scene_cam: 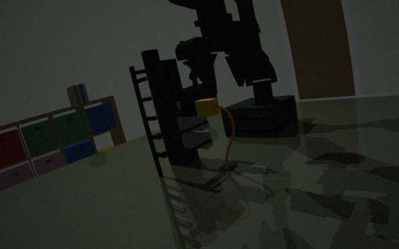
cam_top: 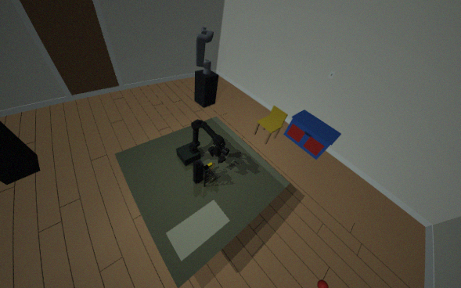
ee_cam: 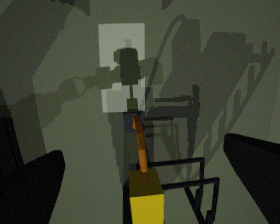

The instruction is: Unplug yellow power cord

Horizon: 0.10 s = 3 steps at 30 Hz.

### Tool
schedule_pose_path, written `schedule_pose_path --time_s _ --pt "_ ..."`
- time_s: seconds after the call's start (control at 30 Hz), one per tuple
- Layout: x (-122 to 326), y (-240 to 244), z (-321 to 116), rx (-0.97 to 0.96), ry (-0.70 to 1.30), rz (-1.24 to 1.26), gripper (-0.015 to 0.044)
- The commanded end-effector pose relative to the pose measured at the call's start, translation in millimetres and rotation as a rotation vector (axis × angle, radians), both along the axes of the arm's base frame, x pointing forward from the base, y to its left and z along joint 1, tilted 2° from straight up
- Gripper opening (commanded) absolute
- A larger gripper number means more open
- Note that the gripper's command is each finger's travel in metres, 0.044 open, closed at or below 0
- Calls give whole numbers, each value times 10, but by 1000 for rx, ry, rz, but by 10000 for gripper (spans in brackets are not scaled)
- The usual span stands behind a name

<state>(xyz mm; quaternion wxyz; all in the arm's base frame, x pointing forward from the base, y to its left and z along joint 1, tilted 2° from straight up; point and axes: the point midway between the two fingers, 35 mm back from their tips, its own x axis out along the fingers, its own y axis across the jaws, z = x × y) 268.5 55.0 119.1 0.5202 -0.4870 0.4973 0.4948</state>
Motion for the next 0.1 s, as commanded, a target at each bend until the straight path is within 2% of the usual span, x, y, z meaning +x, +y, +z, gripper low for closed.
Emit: schedule_pose_path --time_s 0.0,0.07 --pt "-2 4 0 2 2 -4 440" --pt "-2 4 0 2 2 -4 440"
